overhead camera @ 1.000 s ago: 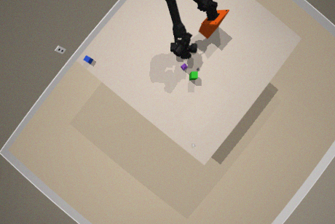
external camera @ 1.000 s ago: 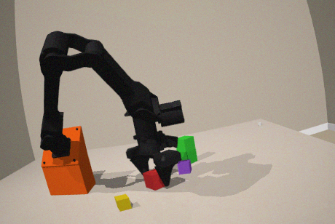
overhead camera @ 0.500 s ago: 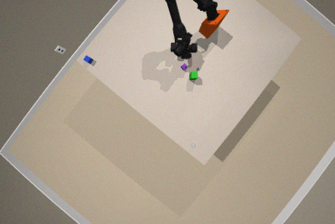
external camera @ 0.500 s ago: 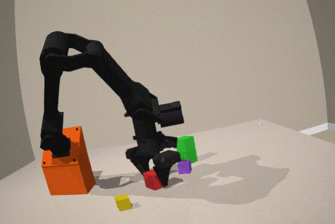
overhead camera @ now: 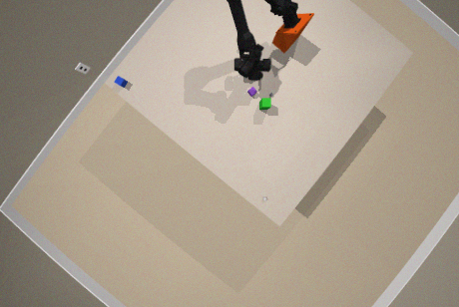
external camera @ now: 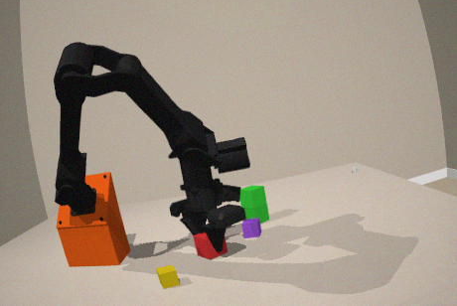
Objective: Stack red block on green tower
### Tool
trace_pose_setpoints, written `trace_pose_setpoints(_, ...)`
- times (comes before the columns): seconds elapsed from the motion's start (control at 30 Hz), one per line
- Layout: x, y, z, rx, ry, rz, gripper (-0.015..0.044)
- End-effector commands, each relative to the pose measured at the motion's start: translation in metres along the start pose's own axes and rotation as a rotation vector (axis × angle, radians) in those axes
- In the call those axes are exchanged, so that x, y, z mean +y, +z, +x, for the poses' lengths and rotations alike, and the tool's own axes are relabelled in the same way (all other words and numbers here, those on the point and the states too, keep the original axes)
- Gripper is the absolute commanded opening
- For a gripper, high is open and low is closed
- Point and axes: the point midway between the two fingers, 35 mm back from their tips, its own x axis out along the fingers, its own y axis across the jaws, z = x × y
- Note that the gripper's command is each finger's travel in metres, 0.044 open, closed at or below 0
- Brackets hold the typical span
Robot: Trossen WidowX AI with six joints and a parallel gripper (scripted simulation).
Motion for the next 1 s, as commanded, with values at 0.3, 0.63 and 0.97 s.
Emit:
trace_pose_setpoints(0.3, -0.001, 0.003, -0.052, -0.004, -0.004, 0.006, 0.0)
trace_pose_setpoints(0.63, -0.001, 0.003, -0.102, -0.006, -0.002, 0.006, 0.0)
trace_pose_setpoints(0.97, 0.0, 0.003, -0.115, -0.006, -0.002, 0.006, 0.0)
